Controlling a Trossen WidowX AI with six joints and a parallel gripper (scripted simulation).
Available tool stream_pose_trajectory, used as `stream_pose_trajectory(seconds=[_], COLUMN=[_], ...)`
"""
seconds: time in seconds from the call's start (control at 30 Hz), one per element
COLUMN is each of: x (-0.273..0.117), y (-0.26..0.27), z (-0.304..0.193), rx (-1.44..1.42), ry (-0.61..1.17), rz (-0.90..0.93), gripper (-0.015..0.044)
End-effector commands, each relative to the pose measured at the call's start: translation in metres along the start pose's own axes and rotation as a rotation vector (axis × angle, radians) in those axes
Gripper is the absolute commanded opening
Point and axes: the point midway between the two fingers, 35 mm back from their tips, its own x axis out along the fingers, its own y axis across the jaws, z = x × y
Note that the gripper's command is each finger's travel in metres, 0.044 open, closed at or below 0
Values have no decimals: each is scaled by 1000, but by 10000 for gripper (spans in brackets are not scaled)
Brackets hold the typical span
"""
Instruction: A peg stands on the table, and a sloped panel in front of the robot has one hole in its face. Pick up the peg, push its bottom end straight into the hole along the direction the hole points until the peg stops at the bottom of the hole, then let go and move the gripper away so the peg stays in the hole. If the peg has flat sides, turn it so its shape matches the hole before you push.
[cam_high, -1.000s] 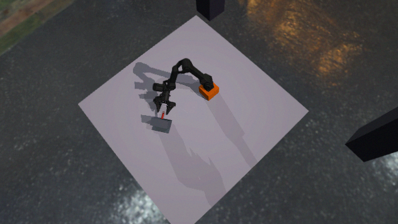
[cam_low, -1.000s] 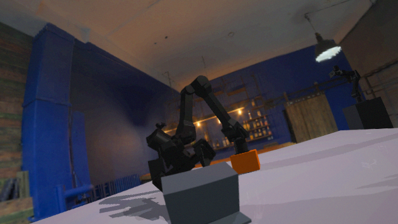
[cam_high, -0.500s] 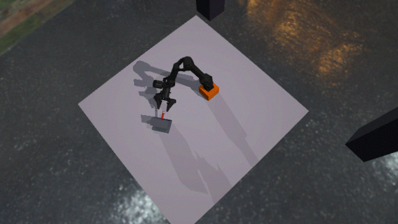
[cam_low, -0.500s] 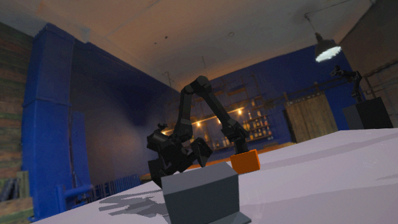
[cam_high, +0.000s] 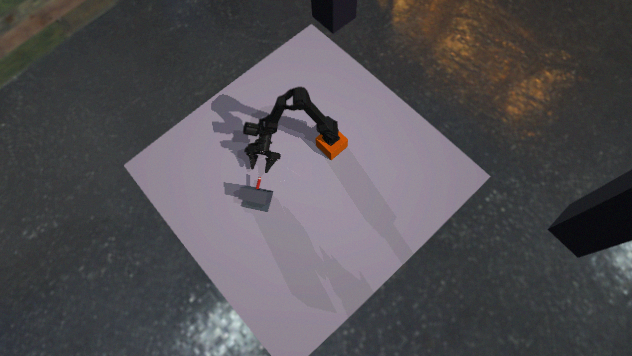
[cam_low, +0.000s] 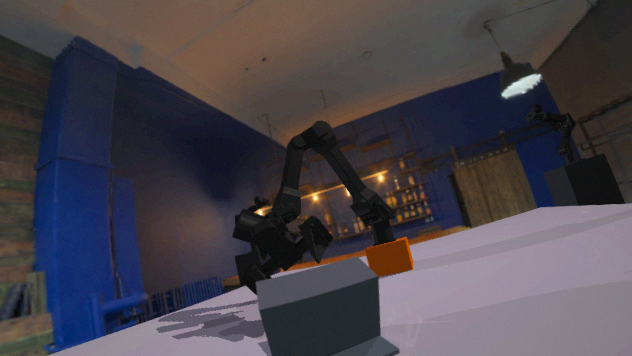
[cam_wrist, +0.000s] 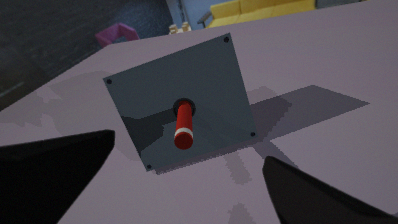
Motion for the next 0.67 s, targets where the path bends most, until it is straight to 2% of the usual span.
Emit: stream_pose_trajectory(seconds=[0.0, 0.63], x=[-5, -29], y=[0, 2], z=[1, 4], rx=[-2, 0], ry=[-4, -10], rz=[3, 3], gripper=[440, 440])
